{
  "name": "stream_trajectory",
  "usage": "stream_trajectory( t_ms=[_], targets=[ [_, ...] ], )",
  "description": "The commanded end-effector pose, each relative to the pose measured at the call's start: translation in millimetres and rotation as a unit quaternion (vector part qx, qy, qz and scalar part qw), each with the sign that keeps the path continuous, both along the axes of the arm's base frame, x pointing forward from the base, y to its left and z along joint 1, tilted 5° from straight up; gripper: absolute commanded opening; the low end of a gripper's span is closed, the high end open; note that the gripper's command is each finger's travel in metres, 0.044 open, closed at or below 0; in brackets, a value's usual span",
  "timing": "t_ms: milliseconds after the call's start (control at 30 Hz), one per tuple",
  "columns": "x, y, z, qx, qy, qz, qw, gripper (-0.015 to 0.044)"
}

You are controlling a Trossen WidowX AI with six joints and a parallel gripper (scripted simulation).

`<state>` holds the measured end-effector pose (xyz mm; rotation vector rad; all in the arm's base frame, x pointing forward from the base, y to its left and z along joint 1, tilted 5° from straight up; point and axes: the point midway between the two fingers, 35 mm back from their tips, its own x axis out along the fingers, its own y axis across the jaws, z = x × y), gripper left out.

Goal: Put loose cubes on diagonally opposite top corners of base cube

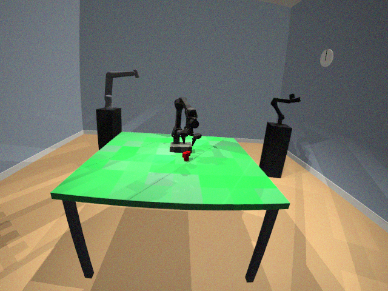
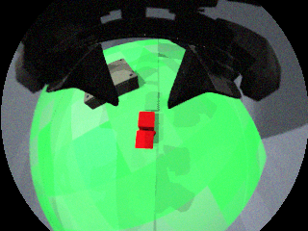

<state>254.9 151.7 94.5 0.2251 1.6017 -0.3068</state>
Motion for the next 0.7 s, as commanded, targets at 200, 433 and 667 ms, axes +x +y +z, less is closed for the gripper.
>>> stream_trajectory(
  t_ms=[200, 433, 667],
  targets=[
    [2.1, 1.4, 8.5, 0.002, -0.004, 0.000, 1.000, 0.0400],
    [-12.7, 36.8, 6.6, 0.002, 0.000, 0.000, 1.000, 0.0400],
    [-50.0, 99.3, 7.6, 0.005, 0.002, 0.000, 1.000, 0.0400]
  ],
)
